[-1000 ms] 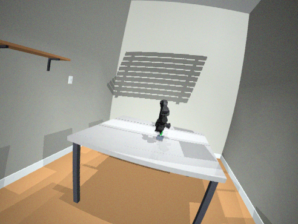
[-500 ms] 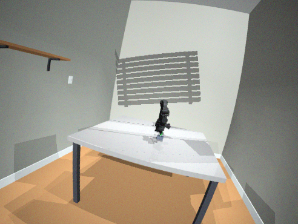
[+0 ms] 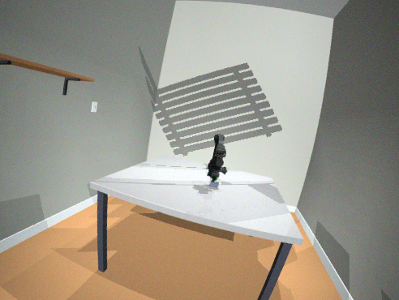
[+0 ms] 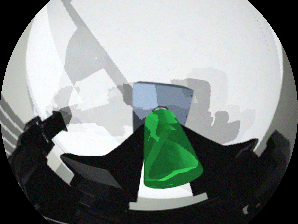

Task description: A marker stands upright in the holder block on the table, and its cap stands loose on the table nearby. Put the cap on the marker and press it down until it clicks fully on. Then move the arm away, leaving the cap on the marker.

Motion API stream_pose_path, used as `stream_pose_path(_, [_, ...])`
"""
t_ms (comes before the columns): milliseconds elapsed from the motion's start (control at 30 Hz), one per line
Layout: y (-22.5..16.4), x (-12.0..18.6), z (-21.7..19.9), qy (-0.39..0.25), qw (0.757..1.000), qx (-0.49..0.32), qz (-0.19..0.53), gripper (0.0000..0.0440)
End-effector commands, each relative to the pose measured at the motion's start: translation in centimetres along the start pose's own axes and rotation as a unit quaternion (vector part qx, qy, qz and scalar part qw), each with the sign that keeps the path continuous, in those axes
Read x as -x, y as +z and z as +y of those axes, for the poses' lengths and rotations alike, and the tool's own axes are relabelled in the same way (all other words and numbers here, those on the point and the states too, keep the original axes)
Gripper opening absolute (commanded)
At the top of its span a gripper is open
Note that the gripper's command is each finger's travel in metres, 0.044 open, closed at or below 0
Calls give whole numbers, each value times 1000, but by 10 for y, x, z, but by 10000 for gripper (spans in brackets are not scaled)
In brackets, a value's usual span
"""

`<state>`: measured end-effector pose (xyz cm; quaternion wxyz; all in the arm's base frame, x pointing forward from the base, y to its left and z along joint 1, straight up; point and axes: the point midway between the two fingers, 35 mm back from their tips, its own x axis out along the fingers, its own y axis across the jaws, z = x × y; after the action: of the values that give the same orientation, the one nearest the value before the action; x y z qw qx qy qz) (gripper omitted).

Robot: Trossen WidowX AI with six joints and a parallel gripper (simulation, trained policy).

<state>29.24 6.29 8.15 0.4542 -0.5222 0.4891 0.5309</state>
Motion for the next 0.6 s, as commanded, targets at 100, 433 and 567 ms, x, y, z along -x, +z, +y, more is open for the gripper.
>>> stream_pose_path(100, [-2, 2, 8, 4, 1000, 10, -4, 262])
stream_pose_path(433, [2, 17, 10, -28, 999, 29, -12, 440])
stream_pose_path(567, [3, 30, 8, -46, 998, 34, -16, 440])
